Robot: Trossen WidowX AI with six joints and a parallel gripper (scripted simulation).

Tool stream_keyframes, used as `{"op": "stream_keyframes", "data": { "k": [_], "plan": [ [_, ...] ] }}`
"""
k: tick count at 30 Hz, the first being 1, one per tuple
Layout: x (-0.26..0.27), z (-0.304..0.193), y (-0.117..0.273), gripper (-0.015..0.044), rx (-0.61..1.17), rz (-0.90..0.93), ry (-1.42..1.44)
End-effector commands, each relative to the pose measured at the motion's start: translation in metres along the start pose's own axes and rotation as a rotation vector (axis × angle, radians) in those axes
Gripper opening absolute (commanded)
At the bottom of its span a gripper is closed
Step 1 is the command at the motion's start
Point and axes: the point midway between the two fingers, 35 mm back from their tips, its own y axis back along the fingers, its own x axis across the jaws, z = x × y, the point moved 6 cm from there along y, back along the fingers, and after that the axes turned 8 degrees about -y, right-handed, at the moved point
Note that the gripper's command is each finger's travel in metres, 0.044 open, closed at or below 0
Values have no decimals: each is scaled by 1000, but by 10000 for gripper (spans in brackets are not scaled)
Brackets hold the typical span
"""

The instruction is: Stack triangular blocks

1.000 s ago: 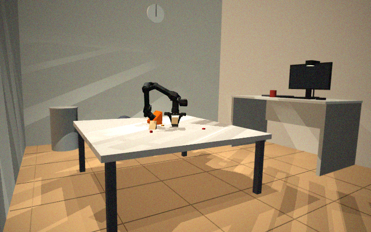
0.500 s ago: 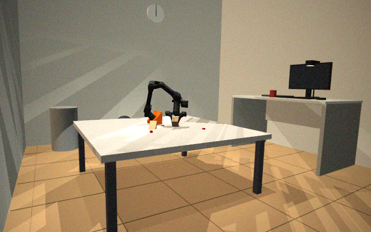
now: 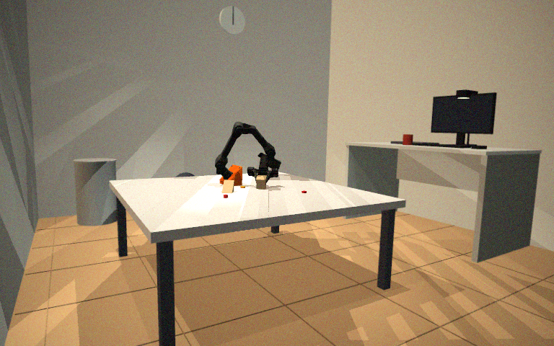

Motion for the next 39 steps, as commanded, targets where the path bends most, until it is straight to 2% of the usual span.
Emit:
{"op": "stream_keyframes", "data": {
  "k": [1,15,24,31,36,39],
  "plan": [
    [1,-2,-1,79,-18,12,-13],
    [1,-2,-1,440,-18,12,-13],
    [0,-4,0,440,-18,11,-13],
    [-8,-75,63,440,-26,-9,-12],
    [-8,-77,65,440,-26,-9,-12],
    [-9,-61,67,440,-27,-19,-14]
  ]
}}
